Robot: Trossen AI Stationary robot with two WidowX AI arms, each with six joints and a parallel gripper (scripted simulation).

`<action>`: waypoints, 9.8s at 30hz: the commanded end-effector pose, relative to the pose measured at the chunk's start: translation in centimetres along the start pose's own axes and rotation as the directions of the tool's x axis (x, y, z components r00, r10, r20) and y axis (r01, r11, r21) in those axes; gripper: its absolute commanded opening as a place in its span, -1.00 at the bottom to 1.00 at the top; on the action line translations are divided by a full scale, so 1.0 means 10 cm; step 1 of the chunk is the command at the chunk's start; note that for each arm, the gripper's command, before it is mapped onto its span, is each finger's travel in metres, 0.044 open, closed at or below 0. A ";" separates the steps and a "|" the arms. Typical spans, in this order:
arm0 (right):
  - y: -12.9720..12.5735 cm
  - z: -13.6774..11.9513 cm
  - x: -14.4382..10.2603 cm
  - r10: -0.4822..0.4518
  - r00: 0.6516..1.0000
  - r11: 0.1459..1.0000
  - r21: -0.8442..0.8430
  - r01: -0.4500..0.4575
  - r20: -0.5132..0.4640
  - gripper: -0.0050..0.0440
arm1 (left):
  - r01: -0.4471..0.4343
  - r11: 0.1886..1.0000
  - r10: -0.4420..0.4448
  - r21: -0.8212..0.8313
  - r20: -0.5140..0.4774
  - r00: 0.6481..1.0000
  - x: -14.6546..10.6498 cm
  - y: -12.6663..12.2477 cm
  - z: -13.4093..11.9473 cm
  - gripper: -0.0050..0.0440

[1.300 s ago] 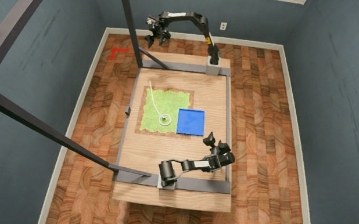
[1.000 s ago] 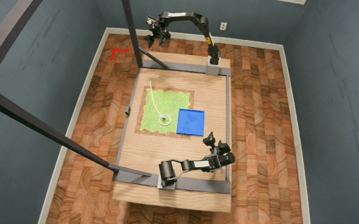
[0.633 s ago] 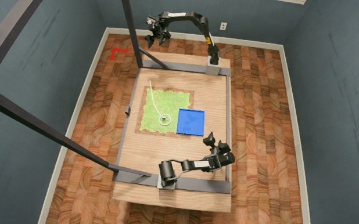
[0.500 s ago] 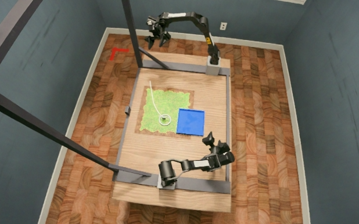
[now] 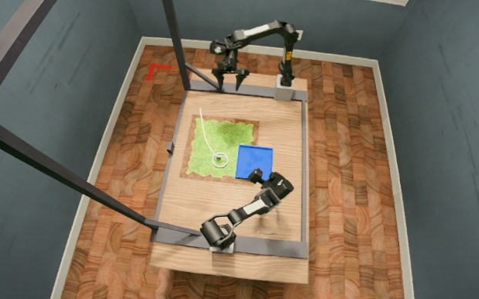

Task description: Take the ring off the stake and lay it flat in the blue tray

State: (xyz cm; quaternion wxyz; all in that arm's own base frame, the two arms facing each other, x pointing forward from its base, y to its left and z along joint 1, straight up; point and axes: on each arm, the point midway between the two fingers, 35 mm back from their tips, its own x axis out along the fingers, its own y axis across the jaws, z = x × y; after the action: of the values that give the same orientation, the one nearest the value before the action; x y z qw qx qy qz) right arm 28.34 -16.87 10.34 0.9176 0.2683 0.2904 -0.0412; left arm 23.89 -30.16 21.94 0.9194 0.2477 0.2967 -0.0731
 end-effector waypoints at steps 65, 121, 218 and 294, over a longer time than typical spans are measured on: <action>2.00 -1.05 1.56 -0.318 0.788 0.917 -0.382 0.115 -0.528 0.02 | 0.426 0.889 -0.384 -0.170 0.233 0.894 0.33 1.20 -0.47 1.00; 1.48 -1.92 2.04 -0.465 0.561 0.197 0.537 0.820 -0.685 -0.19 | 0.426 0.889 -0.384 -0.170 0.233 0.894 0.33 1.20 -0.47 1.00; 1.85 -1.68 1.99 -0.396 0.624 0.230 0.585 0.778 -0.674 -0.78 | 0.426 0.889 -0.384 -0.170 0.233 0.894 0.33 1.20 -0.47 1.00; 1.62 -1.41 1.91 -0.106 0.693 0.253 0.655 0.712 -0.713 -0.78 | 0.426 0.889 -0.384 -0.170 0.233 0.894 0.33 1.20 -0.47 1.00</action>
State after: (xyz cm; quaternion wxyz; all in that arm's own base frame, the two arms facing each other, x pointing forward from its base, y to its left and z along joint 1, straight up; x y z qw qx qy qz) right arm 39.35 5.50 -4.95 0.4202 0.6218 0.5369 -0.3854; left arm 27.55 -17.40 20.89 0.9266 0.0731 0.2676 -0.2539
